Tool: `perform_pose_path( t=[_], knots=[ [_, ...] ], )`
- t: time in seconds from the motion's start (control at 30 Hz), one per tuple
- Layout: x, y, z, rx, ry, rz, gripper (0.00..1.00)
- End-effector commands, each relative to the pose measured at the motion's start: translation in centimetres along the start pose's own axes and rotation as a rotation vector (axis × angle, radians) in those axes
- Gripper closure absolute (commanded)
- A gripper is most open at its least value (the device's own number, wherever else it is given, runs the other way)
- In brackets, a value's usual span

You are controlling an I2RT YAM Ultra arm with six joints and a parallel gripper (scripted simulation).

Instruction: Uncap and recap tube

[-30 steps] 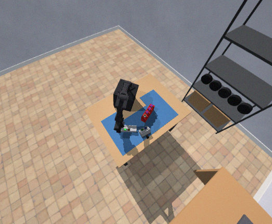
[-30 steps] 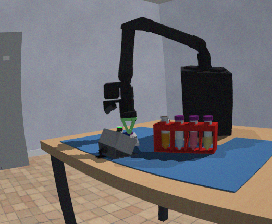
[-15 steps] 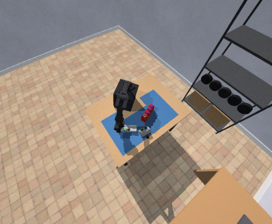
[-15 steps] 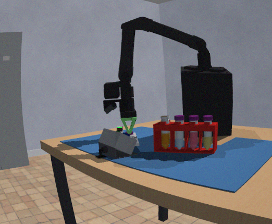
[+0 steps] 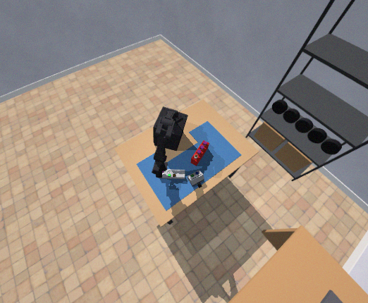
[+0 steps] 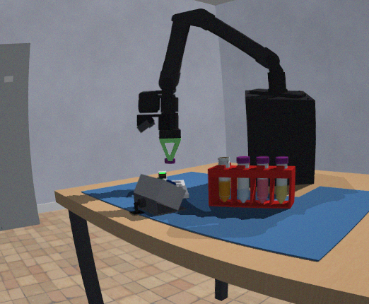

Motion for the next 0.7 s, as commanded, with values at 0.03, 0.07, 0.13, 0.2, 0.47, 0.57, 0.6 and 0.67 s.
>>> perform_pose_path(
  t=[0.03,0.07,0.13,0.2,0.47,0.57,0.6,0.67],
  knots=[
    [0.0,2.0,-0.4,0.028,-0.004,0.008,1.0],
    [0.0,2.5,-0.4,0.028,-0.004,0.008,1.0],
    [0.0,3.5,-0.4,0.028,-0.004,0.008,1.0],
    [0.0,4.5,-0.4,0.028,-0.004,0.008,1.0],
    [0.0,7.4,-0.3,0.028,-0.004,0.008,1.0],
    [0.0,7.4,-0.3,0.028,-0.004,0.008,1.0],
    [0.0,7.4,-0.3,0.028,-0.004,0.008,1.0],
    [0.0,7.4,-0.3,0.028,-0.004,0.008,1.0]
  ],
)
Point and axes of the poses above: the point where the finger pads meet when closed, its own y axis back along the fingers, its own x axis across the jaws, z = x × y, the point moved 9 cm from there along y, back along the fingers, and after that the axes turned 7 degrees about y, right-handed, at the moved point
